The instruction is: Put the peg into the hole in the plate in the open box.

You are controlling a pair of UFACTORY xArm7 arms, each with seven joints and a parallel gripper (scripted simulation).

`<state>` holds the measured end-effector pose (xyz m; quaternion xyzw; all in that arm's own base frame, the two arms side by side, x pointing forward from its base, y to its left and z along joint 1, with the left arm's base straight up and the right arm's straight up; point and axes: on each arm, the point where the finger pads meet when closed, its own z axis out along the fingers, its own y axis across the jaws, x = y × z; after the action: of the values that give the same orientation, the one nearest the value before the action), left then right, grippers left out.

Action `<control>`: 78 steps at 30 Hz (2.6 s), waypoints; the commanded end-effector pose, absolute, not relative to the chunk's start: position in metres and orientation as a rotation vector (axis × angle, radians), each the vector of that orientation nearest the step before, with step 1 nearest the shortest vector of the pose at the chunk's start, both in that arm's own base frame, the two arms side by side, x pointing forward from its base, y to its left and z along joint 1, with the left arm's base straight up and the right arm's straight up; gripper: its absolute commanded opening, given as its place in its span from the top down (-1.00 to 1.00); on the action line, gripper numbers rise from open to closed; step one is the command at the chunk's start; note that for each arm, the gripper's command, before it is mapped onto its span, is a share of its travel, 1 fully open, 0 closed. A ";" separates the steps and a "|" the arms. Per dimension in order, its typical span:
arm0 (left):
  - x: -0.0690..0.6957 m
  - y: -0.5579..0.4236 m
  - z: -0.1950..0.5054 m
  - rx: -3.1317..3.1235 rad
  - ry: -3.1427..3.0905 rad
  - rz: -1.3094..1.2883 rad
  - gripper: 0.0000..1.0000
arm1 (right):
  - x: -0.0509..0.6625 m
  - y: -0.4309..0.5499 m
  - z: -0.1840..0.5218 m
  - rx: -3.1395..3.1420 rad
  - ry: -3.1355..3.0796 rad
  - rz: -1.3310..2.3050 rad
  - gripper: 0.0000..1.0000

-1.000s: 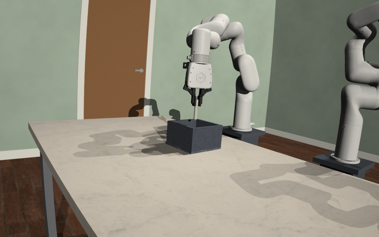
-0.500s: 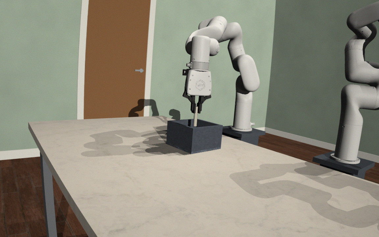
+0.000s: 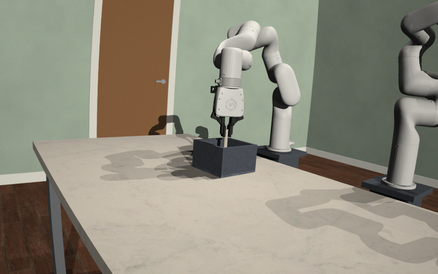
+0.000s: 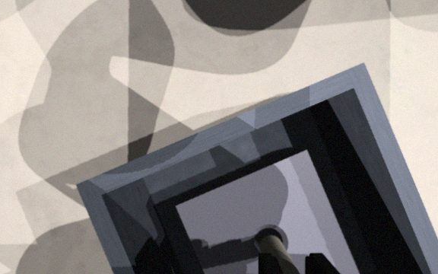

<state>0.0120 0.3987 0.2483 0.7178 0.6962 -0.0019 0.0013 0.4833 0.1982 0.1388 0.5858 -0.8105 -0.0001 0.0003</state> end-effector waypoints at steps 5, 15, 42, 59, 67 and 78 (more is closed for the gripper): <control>0.012 0.400 0.250 2.255 2.187 0.000 -1.00 | 0.485 0.199 0.140 1.843 -2.549 0.002 1.00; 0.012 0.400 0.250 2.255 2.187 0.000 -1.00 | 0.485 0.199 0.138 1.843 -2.549 0.002 1.00; 0.012 0.400 0.250 2.255 2.187 0.000 -1.00 | 0.485 0.199 0.119 1.843 -2.549 0.002 1.00; 0.012 0.400 0.250 2.255 2.187 0.000 -1.00 | 0.485 0.199 0.116 1.843 -2.549 0.002 1.00; 0.012 0.400 0.250 2.255 2.187 0.000 -1.00 | 0.485 0.199 0.109 1.843 -2.549 0.002 1.00; 0.012 0.400 0.250 2.255 2.187 0.000 -1.00 | 0.485 0.199 0.097 1.843 -2.549 0.002 1.00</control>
<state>0.0120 0.3987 0.2483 0.7178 0.6962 -0.0019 0.0013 0.4832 0.1982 0.0988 0.5858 -0.8105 -0.0001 0.0004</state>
